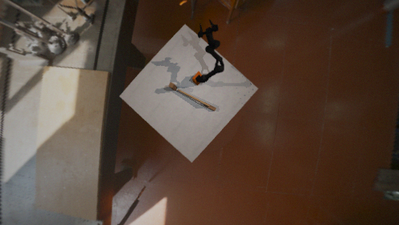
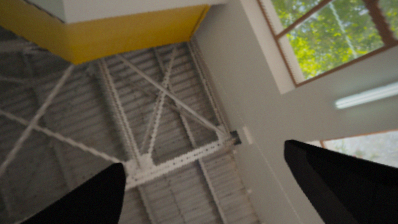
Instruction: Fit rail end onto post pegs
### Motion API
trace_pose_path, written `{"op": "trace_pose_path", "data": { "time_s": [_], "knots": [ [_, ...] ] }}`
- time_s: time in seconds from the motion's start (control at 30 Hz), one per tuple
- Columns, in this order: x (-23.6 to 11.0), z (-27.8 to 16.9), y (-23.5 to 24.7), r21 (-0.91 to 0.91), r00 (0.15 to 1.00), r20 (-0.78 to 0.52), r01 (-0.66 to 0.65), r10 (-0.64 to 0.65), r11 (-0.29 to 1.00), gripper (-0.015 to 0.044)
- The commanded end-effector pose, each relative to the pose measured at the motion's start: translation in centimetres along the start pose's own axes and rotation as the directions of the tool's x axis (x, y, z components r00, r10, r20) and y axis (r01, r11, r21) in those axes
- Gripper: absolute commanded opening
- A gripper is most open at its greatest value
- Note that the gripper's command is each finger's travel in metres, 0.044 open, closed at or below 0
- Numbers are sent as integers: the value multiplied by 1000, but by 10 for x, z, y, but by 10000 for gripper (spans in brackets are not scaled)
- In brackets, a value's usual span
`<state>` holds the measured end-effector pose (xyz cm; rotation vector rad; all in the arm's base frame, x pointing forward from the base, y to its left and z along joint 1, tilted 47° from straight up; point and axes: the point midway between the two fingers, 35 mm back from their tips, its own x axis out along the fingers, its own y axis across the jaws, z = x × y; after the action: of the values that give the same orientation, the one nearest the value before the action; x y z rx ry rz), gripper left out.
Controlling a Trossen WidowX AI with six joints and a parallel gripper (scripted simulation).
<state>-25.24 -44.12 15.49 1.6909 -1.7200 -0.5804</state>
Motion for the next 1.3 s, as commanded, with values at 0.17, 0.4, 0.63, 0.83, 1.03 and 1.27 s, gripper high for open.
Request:
{"op": "trace_pose_path", "data": {
  "time_s": [0.17,0.4,0.63,0.83,1.03,1.27],
  "knots": [
    [24,-16,-41,-174,993,-4,112,-115,978,440],
    [53,-52,-122,-497,943,-23,278,-333,822,440],
    [58,-112,-233,-858,788,-57,276,-613,434,440],
    [40,-157,-301,-984,632,-77,76,-771,161,440],
    [7,-202,-361,-967,437,-87,-253,-895,-30,440],
    [-51,-251,-417,-742,180,-72,-667,-981,-68,440]
  ]
}}
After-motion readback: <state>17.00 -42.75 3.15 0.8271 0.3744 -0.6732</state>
